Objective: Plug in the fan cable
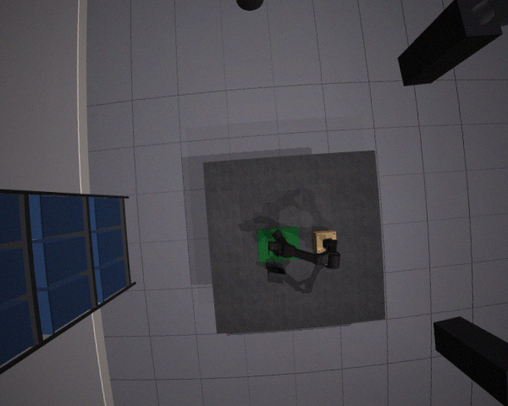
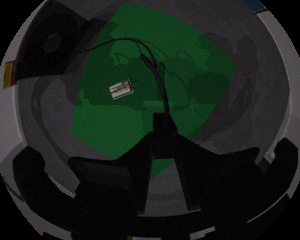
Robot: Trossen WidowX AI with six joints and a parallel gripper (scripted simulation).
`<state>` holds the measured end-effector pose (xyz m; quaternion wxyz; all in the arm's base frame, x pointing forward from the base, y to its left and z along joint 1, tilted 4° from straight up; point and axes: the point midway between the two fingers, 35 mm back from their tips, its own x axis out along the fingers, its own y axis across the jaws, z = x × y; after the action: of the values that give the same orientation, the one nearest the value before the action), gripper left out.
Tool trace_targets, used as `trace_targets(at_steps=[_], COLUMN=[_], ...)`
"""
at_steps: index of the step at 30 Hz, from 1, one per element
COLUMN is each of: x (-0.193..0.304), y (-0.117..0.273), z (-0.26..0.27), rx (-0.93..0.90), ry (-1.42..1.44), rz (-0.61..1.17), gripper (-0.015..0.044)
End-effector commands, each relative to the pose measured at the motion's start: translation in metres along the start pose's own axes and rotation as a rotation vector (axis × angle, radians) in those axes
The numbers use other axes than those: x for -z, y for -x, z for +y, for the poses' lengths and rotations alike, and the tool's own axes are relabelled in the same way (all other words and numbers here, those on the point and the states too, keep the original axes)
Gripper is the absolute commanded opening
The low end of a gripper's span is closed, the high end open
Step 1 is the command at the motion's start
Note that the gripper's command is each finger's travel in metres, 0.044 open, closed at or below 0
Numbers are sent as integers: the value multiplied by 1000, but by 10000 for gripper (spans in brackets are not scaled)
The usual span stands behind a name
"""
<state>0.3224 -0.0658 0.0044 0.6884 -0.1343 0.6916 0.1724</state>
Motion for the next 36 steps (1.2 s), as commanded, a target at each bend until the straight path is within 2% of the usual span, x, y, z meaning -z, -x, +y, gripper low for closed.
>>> trace_targets(at_steps=[1,36], x=[-6,-37], y=[1,1], z=[4,43], rx=[-1,1], ry=[140,1345], rz=[-5,-10], gripper=[0,0])
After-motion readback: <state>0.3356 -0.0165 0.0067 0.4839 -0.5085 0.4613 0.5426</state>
